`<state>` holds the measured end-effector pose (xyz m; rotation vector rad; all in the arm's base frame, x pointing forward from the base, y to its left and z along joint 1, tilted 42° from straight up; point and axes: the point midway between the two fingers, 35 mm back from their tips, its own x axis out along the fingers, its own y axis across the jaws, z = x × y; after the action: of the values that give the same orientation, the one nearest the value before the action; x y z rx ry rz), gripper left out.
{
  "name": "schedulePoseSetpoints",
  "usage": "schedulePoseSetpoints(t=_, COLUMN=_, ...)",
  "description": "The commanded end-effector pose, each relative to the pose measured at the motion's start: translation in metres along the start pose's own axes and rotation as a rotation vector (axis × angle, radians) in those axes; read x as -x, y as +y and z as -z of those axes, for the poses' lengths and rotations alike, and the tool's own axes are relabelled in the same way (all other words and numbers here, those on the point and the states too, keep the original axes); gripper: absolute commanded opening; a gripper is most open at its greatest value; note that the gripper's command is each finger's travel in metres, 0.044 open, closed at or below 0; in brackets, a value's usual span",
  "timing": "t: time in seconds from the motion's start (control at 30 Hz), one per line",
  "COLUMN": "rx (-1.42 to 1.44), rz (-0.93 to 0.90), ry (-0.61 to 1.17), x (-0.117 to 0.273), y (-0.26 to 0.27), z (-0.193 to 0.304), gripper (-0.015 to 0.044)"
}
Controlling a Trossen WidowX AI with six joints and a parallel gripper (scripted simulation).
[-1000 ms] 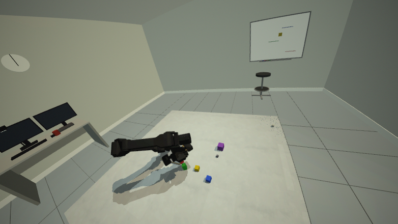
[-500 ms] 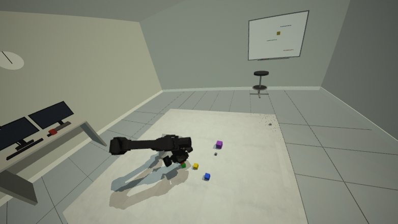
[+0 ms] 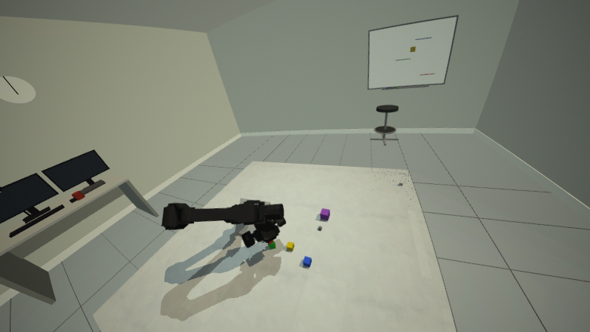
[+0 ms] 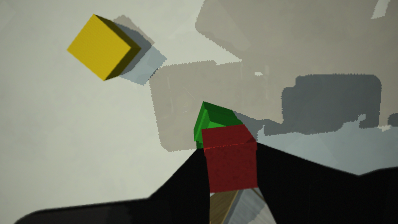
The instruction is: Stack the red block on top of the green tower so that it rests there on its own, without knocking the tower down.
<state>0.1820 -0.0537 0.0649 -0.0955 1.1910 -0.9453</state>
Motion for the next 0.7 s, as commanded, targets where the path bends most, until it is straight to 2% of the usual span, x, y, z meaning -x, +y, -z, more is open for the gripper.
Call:
schedulePoseSetpoints(t=0.0, rx=0.007, rz=0.005, ry=-0.003, x=-0.0012, y=-0.0008, z=0.0005, gripper=0.0)
schedulePoseSetpoints(t=0.63, rx=0.007, rz=0.004, ry=-0.002, x=0.0035, y=-0.0001, z=0.0004, gripper=0.0)
schedulePoseSetpoints(t=0.67, rx=0.01, rz=0.003, ry=0.001, x=-0.0005, y=-0.0004, z=0.0011, gripper=0.0026)
